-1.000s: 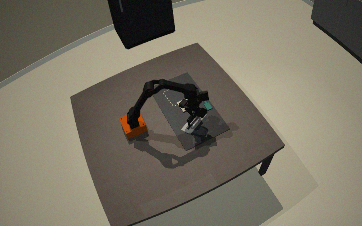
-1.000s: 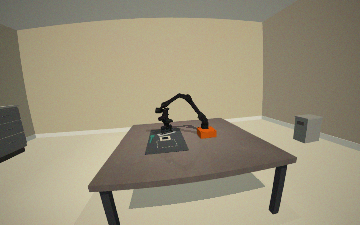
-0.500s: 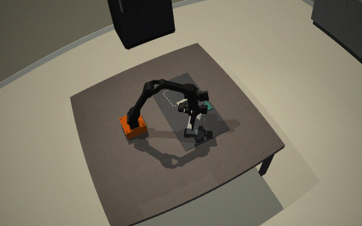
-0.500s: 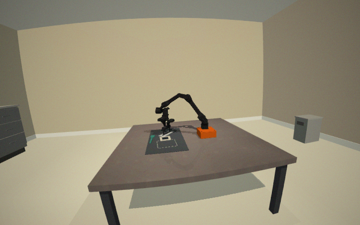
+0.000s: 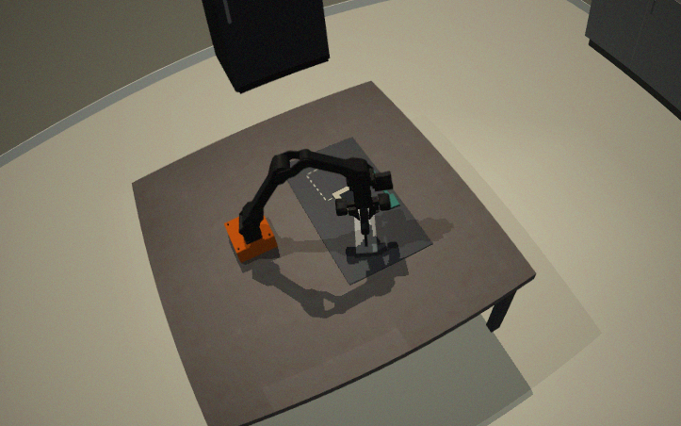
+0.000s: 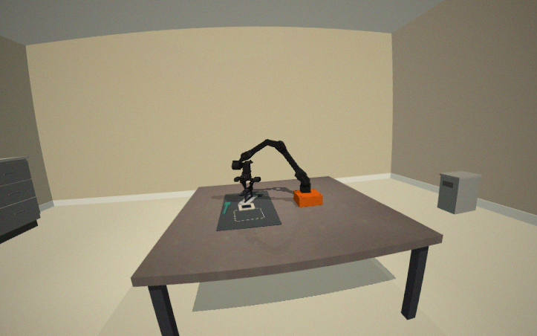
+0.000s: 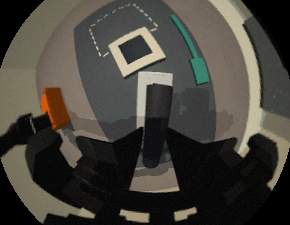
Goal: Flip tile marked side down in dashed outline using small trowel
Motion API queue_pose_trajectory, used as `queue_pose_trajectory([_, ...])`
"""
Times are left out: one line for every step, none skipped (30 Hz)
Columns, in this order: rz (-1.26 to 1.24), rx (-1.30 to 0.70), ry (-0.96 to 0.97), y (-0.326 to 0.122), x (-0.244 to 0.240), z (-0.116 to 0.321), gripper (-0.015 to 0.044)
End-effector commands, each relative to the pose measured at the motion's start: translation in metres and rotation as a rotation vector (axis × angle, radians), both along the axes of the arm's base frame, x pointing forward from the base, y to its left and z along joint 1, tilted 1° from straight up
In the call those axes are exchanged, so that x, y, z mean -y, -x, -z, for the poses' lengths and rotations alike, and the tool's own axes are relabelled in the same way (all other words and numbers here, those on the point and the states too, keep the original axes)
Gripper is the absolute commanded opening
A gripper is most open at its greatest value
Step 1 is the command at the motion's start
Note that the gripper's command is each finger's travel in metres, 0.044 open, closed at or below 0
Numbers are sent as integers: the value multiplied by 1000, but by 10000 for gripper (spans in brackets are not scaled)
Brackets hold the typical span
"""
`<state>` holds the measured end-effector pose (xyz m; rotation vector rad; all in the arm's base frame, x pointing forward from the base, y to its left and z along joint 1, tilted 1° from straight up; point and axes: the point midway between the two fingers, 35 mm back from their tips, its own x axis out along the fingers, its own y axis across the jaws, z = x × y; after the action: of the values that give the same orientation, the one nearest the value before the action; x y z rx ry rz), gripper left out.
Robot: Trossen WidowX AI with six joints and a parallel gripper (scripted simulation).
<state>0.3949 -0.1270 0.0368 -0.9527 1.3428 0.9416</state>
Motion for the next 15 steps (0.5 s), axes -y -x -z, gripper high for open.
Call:
queue_pose_trajectory([-12, -3, 0, 0, 0, 1, 235])
queue_pose_trajectory([-12, -3, 0, 0, 0, 1, 261])
queue_pose_trajectory([-12, -3, 0, 0, 0, 1, 270])
queue_pose_trajectory([-12, -3, 0, 0, 0, 1, 270])
queue_pose_trajectory([-12, -3, 0, 0, 0, 1, 270])
queue_pose_trajectory([-12, -3, 0, 0, 0, 1, 270])
queue_pose_trajectory([-12, -3, 0, 0, 0, 1, 270])
queue_pose_trajectory([-12, -3, 0, 0, 0, 1, 270])
queue_pose_trajectory([-12, -3, 0, 0, 0, 1, 270])
queue_pose_trajectory([-12, -3, 0, 0, 0, 1, 270])
queue_pose_trajectory([-12, -3, 0, 0, 0, 1, 270])
queue_pose_trajectory([-12, -3, 0, 0, 0, 1, 270])
queue_pose_trajectory([-12, -3, 0, 0, 0, 1, 270])
queue_pose_trajectory([-12, -3, 0, 0, 0, 1, 270])
queue_pose_trajectory([-12, -3, 0, 0, 0, 1, 270])
